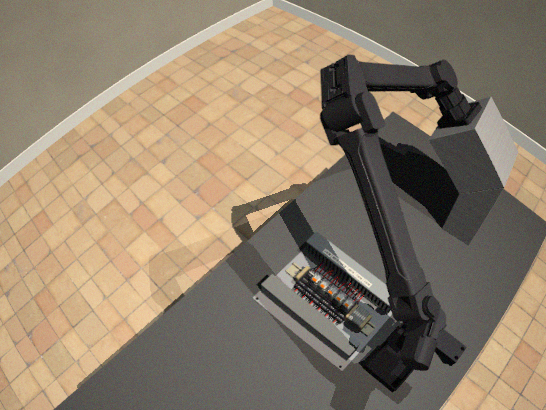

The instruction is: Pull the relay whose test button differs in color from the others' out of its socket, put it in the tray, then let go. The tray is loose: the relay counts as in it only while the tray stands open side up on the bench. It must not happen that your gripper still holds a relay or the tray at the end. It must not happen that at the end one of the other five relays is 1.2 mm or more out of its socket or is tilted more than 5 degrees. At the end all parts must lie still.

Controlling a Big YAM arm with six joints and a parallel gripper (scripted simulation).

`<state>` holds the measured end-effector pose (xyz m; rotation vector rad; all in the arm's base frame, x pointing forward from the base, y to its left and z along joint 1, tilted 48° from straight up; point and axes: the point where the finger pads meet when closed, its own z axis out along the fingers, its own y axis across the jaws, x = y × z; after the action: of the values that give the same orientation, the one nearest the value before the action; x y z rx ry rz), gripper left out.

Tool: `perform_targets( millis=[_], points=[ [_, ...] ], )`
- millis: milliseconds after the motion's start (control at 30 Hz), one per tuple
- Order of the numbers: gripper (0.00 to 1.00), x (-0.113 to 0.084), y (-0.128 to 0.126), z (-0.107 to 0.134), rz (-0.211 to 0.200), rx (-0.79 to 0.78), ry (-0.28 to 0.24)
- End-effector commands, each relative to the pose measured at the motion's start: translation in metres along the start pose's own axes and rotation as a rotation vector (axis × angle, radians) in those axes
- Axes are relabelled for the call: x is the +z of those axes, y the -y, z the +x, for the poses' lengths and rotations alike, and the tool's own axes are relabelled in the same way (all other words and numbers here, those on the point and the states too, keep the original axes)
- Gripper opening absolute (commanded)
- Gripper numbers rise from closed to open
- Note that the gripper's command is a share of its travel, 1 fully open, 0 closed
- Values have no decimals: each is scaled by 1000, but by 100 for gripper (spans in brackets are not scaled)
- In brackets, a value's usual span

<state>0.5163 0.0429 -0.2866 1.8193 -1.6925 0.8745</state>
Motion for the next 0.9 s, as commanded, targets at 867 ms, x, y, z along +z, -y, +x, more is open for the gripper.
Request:
perform_targets(
  millis=[867],
  points=[
    [0,39,16,-5,30,10,8]
  ],
)
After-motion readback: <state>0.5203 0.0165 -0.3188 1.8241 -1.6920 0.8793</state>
